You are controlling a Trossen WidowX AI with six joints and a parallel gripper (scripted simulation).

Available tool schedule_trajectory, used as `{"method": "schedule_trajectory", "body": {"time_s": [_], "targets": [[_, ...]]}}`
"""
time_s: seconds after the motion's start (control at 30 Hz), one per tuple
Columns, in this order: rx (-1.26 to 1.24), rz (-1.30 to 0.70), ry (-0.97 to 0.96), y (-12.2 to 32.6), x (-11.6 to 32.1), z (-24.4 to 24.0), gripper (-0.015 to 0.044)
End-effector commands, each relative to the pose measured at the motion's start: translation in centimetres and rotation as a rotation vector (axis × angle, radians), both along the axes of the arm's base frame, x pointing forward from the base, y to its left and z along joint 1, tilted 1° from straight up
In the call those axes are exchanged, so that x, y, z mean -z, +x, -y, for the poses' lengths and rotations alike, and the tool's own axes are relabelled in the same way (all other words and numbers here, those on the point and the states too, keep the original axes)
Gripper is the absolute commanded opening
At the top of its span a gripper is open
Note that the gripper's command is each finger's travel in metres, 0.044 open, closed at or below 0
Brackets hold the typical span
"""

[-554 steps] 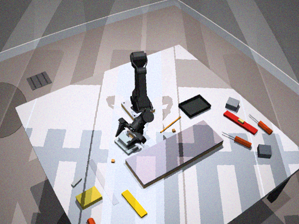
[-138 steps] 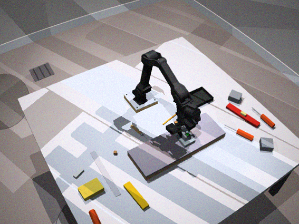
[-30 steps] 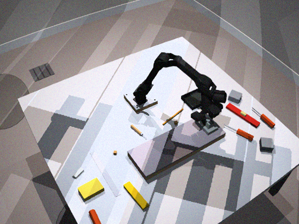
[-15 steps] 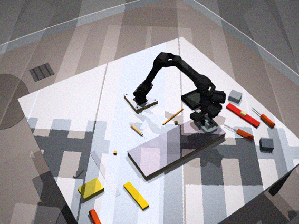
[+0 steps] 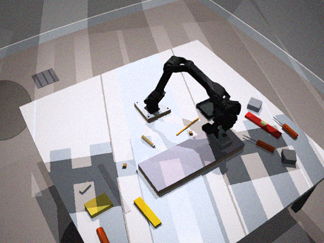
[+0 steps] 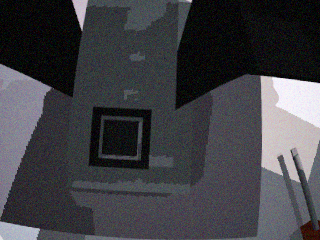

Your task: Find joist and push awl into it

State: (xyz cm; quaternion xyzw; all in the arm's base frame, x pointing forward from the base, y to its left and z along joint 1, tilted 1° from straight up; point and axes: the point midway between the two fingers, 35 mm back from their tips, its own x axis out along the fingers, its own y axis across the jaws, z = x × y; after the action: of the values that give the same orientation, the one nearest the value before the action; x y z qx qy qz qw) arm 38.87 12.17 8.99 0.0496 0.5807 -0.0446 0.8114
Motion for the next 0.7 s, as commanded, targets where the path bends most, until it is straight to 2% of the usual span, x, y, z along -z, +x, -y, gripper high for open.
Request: {"method": "schedule_trajectory", "body": {"time_s": [0.0,0.67], "targets": [[0.000,-0.002,-0.001,-0.1,0.1,0.7,0.0000],[0.000,-0.003,-0.004,-0.5,0.2,3.8,0.0000]]}}
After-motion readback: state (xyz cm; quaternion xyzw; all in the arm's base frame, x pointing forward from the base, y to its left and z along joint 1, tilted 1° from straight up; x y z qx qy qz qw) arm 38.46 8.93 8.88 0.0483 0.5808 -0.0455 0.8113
